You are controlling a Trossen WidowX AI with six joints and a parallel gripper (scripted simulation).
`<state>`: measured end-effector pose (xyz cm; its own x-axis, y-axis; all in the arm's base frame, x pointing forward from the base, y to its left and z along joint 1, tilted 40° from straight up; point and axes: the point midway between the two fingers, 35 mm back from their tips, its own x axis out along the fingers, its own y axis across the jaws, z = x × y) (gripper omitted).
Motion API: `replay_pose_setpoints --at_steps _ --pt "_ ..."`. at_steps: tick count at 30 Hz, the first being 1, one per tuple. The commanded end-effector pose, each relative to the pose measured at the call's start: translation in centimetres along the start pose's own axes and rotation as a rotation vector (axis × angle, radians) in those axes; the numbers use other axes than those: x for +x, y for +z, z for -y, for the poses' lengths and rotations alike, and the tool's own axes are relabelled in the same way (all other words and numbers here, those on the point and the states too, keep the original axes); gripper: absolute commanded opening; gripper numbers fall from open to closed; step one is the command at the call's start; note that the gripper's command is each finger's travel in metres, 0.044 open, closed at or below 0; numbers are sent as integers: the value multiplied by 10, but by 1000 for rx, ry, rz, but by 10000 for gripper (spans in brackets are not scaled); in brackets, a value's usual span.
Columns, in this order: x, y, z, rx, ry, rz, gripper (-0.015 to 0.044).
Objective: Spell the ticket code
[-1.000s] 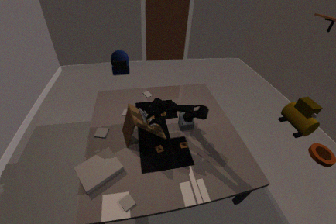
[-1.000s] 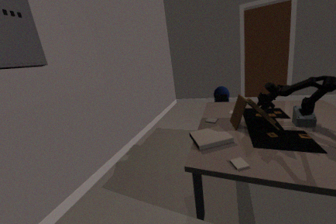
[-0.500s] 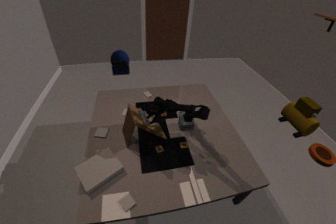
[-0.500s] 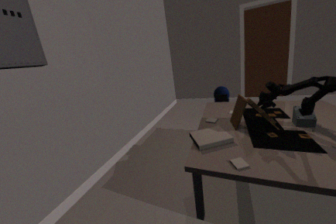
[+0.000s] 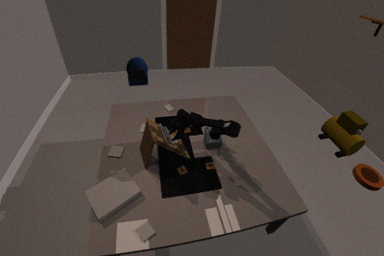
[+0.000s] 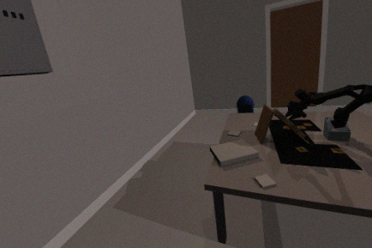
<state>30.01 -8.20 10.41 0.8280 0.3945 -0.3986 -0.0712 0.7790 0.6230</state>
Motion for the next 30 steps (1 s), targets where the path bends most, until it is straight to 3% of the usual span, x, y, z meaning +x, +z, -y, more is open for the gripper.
replay_pose_setpoints --at_steps 1,30 --pt "-3 0 0 -4 3 3 295" --pt "-18 -3 2 -4 2 2 295"
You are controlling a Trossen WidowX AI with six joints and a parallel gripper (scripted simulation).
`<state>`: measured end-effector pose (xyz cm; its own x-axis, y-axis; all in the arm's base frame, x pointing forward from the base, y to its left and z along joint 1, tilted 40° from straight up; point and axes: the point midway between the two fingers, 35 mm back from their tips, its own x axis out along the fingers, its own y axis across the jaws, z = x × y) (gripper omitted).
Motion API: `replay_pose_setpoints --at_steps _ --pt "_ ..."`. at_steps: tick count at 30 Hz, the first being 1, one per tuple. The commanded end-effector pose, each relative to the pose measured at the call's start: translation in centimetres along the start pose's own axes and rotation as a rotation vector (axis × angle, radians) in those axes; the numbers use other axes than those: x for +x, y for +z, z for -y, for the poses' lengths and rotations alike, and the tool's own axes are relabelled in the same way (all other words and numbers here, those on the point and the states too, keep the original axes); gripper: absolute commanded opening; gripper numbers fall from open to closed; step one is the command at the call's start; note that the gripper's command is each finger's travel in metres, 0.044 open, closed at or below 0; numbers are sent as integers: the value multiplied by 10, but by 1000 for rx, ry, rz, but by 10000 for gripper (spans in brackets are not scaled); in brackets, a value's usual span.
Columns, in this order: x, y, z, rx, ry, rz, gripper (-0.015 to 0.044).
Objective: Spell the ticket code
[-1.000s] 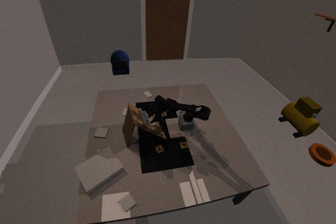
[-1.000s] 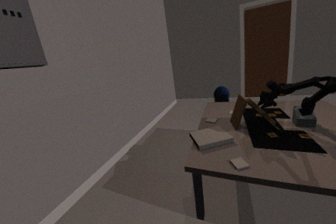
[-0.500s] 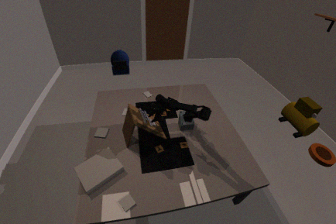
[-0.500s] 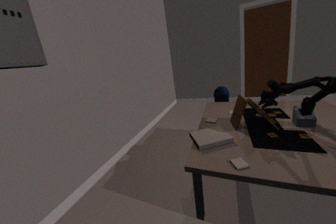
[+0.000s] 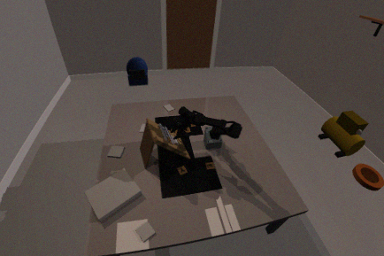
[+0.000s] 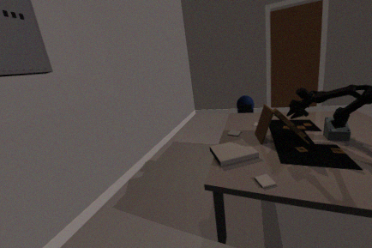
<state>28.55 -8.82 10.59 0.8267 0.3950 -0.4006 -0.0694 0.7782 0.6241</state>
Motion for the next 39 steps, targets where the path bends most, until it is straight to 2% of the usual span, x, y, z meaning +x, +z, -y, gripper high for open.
replay_pose_setpoints --at_steps 1,23,34,39 --pt "-3 1 -1 -6 3 4 295" --pt "-9 4 -3 -6 2 4 295" --pt "-8 3 -2 1 -2 1 6" --pt "-8 3 -2 1 -2 1 0"
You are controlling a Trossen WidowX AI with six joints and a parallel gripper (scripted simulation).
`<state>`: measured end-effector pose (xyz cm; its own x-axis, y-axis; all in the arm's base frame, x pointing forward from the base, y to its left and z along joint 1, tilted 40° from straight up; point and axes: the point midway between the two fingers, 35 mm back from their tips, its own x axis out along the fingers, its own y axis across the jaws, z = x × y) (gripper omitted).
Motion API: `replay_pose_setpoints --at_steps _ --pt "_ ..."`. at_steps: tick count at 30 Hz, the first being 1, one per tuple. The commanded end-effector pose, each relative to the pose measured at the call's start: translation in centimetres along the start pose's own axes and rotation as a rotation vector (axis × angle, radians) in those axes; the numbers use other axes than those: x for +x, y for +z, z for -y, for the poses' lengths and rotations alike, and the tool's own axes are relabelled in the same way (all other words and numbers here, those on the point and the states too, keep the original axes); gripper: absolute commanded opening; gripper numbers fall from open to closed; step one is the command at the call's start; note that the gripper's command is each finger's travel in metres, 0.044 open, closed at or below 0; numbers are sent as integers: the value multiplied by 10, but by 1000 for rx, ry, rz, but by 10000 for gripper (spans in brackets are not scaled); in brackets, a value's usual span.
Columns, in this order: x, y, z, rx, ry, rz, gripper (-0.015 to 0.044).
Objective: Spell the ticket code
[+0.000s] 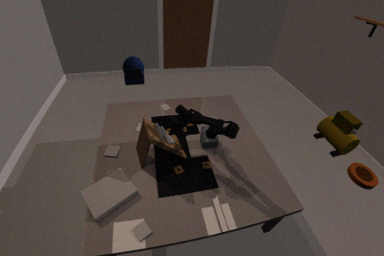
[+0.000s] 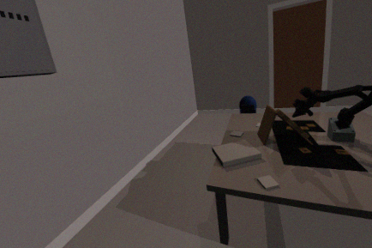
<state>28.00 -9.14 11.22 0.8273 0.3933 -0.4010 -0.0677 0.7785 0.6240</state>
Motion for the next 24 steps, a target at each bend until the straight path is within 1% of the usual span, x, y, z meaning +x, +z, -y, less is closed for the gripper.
replay_pose_setpoints --at_steps 1,6,8,16,24 --pt "0 0 0 0 0 0 0" --pt "1 0 1 1 -2 -5 0" --pt "4 5 6 5 -17 -46 0" --pt "17 21 28 8 -62 -334 0" --pt "19 26 33 -12 -9 -661 0"
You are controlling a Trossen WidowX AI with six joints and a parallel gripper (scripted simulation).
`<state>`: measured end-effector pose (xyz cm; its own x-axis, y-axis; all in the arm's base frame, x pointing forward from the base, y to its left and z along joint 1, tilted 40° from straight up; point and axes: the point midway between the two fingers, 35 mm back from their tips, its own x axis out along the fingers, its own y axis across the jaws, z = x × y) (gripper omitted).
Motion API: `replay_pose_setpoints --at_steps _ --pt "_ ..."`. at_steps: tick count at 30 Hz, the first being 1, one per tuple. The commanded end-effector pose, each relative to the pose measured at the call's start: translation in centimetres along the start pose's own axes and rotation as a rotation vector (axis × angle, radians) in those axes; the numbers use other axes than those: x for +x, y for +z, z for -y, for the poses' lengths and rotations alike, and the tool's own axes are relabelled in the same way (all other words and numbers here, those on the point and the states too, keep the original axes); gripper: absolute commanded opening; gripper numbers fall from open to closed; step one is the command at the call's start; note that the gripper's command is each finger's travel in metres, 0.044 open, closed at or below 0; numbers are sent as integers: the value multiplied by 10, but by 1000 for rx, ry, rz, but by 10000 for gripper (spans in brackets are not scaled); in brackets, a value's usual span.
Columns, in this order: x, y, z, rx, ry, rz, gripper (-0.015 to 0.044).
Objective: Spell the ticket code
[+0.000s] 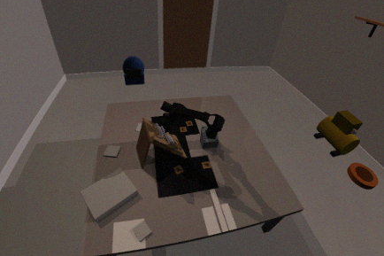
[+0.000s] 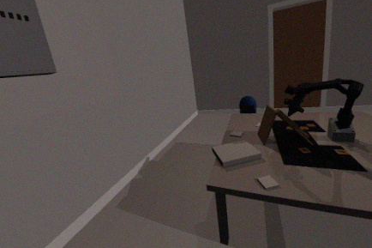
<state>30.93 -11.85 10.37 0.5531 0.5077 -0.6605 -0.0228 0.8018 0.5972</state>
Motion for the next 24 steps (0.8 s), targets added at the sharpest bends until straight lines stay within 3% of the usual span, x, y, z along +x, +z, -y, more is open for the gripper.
replay_pose_setpoints --at_steps 1,24 --pt "1 3 5 -39 47 -289 0" --pt "6 5 3 -40 49 -296 0"
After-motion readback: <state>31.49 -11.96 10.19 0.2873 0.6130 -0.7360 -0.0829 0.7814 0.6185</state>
